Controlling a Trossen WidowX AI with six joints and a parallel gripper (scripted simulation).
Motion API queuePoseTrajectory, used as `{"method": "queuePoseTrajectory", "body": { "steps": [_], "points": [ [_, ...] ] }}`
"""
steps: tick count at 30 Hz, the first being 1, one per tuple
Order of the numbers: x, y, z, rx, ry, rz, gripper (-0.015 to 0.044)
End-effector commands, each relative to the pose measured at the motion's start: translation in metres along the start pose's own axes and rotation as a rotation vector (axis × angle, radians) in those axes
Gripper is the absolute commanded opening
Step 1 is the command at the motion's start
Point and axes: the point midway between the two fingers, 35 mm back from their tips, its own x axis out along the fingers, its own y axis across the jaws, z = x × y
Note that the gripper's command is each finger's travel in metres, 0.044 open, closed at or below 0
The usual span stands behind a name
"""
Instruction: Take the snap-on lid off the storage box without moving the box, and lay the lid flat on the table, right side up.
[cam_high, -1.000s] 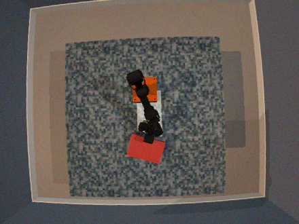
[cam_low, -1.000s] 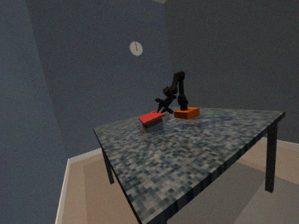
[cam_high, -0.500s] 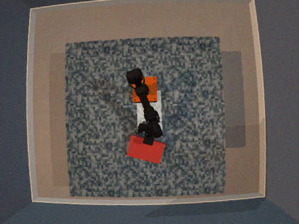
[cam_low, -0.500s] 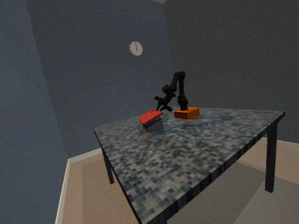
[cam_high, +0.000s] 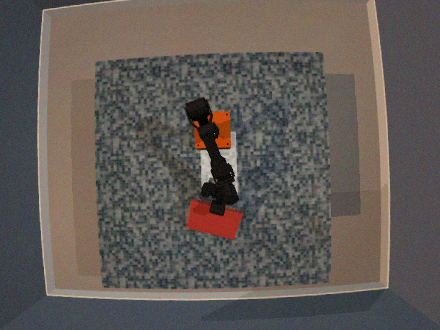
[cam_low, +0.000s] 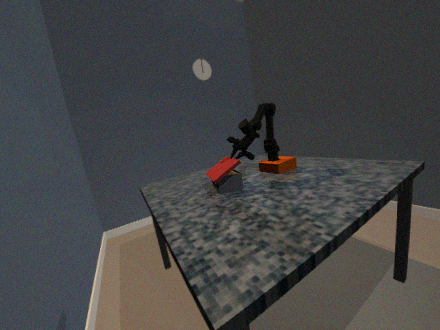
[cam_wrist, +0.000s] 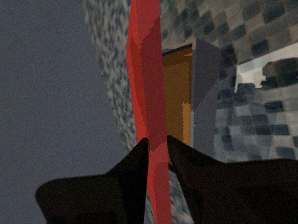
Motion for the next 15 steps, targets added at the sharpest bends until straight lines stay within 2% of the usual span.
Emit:
{"method": "queuePoseTrajectory", "body": {
  "steps": [1, 15],
  "points": [
    [-0.003, 0.013, -0.001, 0.006, 0.007, 0.020, 0.0000],
    [-0.008, 0.034, -0.001, 0.006, 0.007, 0.021, 0.0000]
  ]
}}
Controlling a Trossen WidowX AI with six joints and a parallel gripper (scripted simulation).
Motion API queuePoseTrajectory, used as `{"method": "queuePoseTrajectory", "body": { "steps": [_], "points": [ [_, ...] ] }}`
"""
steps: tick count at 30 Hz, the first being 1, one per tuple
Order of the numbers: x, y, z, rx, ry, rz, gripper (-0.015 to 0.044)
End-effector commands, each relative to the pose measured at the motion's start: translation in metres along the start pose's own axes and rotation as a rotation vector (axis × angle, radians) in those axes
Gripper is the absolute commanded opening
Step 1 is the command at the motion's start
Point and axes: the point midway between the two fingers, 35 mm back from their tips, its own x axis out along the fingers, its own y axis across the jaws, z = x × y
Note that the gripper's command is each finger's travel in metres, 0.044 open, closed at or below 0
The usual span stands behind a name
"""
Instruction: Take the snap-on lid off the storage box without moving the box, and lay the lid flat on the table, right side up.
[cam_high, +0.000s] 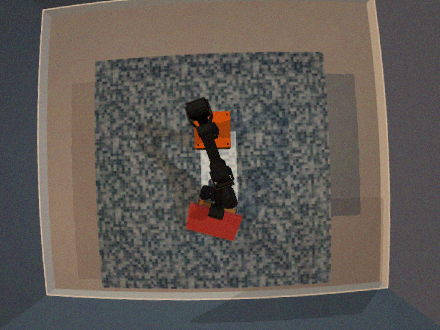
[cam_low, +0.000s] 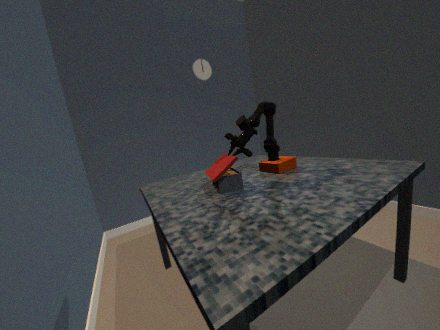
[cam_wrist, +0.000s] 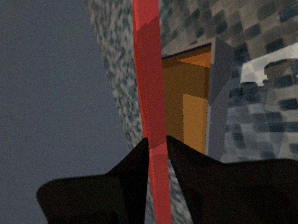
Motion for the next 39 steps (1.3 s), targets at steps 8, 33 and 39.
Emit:
{"method": "queuePoseTrajectory", "body": {
  "steps": [8, 33, 39],
  "points": [
    [-0.009, 0.018, -0.001, 0.003, 0.006, 0.016, 0.0000],
    [-0.031, 0.043, -0.001, 0.003, 0.006, 0.016, 0.0000],
    [-0.036, 0.049, -0.001, 0.003, 0.006, 0.016, 0.0000]
  ]
}}
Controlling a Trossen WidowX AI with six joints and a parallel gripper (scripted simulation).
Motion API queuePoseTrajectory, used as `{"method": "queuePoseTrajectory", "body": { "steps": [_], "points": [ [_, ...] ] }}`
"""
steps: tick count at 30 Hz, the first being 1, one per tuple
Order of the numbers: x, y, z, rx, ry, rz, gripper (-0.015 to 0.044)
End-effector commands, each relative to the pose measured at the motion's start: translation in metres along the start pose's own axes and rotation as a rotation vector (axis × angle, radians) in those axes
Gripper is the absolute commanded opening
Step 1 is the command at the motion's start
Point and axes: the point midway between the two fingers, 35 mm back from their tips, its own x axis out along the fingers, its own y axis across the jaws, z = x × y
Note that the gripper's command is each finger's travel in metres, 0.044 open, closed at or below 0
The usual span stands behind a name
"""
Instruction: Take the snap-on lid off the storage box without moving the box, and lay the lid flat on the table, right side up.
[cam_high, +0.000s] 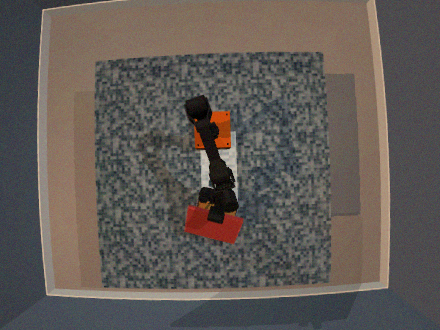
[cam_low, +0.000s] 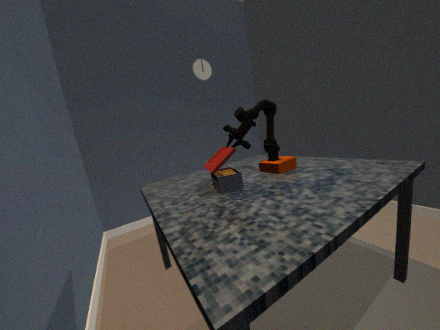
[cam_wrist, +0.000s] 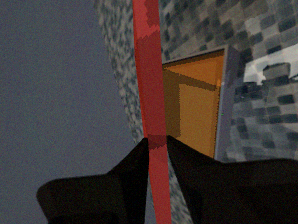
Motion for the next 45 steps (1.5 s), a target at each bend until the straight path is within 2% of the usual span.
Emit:
{"method": "queuePoseTrajectory", "body": {
  "steps": [1, 45],
  "points": [
    [-0.0081, 0.0123, -0.0008, 0.009, 0.009, 0.026, 0.0000],
    [-0.0146, 0.0197, -0.0007, 0.009, 0.009, 0.026, 0.0000]
  ]
}}
